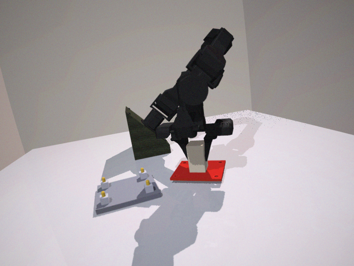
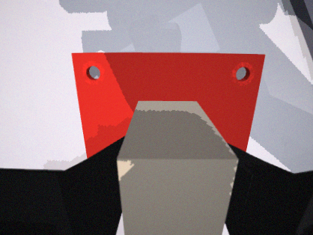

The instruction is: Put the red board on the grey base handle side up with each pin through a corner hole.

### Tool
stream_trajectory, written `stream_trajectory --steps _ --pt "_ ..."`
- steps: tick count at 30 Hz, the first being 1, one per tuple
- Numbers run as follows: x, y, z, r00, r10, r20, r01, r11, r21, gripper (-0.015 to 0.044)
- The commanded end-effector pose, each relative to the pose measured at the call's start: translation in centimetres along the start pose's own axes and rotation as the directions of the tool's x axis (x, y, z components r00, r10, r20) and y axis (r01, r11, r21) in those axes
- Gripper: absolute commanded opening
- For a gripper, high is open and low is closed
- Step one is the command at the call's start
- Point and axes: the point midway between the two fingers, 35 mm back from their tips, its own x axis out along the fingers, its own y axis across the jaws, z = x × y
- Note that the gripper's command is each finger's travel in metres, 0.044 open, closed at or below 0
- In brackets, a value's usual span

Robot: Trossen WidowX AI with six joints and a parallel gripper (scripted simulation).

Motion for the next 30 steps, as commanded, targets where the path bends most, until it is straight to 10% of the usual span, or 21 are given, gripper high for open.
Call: stream_trajectory --steps 1,30 --pt "-1.1 0.2 0.4 1.000 -0.002 0.010 0.002 1.000 -0.010 0.0000" --pt "-6.8 -0.3 0.7 1.000 -0.002 0.010 0.003 0.999 -0.038 0.0000"
